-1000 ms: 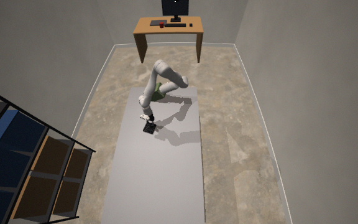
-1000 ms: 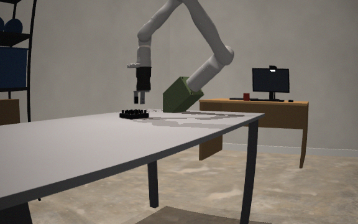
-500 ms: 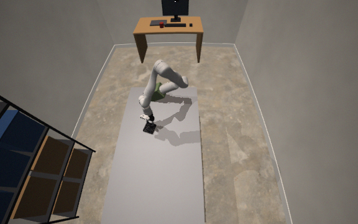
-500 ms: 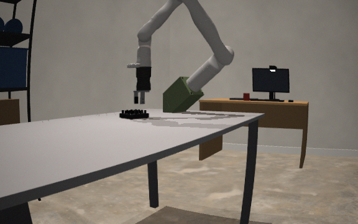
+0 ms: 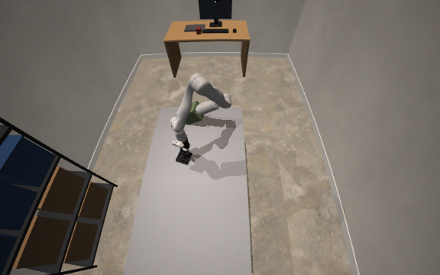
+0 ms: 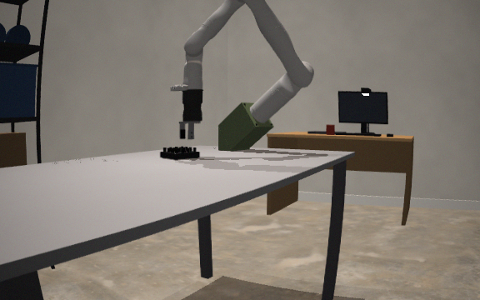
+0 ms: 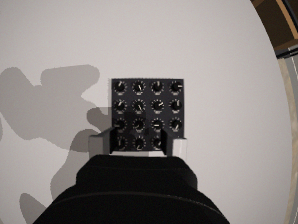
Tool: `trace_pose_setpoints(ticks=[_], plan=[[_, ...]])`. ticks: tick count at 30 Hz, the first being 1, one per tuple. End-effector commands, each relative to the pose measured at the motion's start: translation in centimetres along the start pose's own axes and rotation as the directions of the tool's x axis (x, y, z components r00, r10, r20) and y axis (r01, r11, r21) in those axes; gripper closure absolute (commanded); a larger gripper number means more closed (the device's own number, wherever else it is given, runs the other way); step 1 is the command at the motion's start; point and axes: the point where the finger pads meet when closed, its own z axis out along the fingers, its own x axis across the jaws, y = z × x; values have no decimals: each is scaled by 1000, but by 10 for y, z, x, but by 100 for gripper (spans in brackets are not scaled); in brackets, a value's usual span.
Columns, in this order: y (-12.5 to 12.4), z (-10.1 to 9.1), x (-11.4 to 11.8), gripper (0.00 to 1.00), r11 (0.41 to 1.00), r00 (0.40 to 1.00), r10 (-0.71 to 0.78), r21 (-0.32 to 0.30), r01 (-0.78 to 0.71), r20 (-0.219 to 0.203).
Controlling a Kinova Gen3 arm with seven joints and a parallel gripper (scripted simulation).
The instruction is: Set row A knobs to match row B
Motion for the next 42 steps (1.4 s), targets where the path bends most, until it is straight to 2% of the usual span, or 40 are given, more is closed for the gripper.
trace_pose_setpoints(ticks=[1, 42], plan=[[-1, -1, 0, 0, 1000, 1000, 0, 2, 0, -1], [4, -1, 1, 0, 1000, 1000, 0, 2, 0, -1]])
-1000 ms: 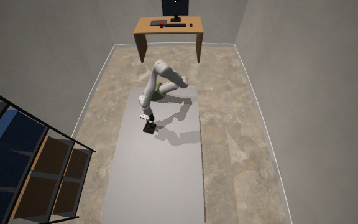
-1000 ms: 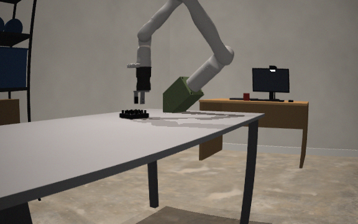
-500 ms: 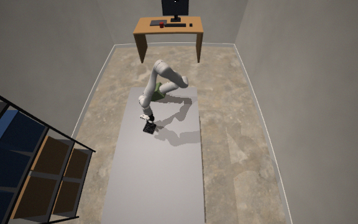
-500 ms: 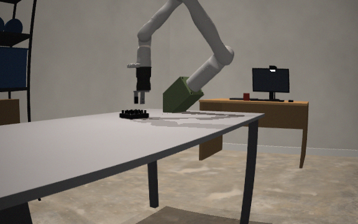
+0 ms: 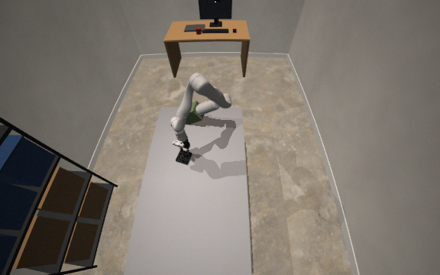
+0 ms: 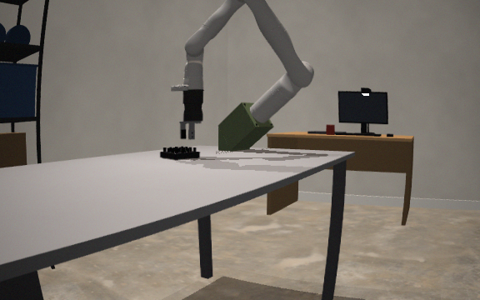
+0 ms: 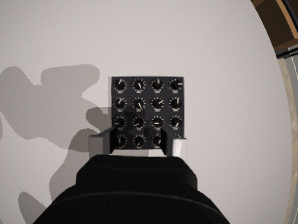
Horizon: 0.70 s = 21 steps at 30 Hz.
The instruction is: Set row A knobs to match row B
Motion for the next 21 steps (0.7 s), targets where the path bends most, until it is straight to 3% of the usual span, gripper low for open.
trace_pose_setpoints(ticks=[1, 21], plan=[[3, -1, 0, 0, 1000, 1000, 2, 2, -2, 0], [37, -1, 2, 0, 1000, 1000, 2, 1, -2, 0]])
